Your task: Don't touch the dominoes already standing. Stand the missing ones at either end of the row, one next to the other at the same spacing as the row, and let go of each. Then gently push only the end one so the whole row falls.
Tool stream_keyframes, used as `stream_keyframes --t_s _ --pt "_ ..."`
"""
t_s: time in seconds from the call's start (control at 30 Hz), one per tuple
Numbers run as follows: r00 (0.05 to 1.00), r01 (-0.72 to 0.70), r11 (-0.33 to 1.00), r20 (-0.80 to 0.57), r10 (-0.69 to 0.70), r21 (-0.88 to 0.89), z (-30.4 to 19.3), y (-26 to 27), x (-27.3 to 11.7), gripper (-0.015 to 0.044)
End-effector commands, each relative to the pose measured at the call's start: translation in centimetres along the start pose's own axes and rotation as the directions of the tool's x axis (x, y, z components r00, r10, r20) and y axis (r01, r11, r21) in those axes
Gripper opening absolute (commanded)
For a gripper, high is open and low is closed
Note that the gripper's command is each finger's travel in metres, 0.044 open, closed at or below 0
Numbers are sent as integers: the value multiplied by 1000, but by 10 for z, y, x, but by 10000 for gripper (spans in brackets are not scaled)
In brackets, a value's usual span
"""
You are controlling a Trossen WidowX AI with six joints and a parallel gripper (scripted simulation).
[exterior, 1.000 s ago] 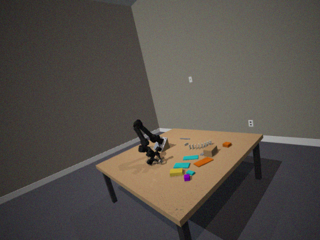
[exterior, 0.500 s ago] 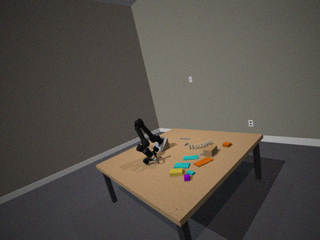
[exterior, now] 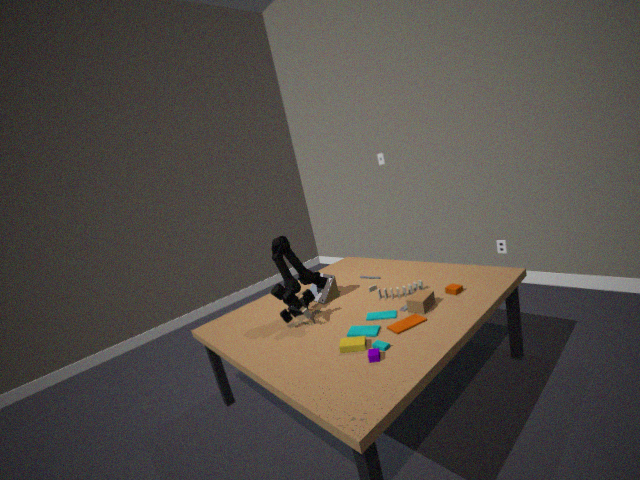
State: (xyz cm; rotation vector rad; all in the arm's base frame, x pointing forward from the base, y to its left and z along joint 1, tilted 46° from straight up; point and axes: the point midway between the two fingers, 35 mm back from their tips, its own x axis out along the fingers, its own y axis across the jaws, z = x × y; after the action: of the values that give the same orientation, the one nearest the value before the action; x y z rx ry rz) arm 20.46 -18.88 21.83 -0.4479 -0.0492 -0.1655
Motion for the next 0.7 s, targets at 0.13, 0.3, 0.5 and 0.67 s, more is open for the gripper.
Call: stream_keyframes --t_s 0.13,0.3,0.5,0.67 --pt "998 -42 987 37 48 -156 4 16 -25 107" --pt "996 -72 964 39 84 -256 5 29 -39 107" --pt "992 -110 927 20 126 -360 3 45 -54 107" --pt "992 -112 925 20 127 -363 3 45 -55 107"
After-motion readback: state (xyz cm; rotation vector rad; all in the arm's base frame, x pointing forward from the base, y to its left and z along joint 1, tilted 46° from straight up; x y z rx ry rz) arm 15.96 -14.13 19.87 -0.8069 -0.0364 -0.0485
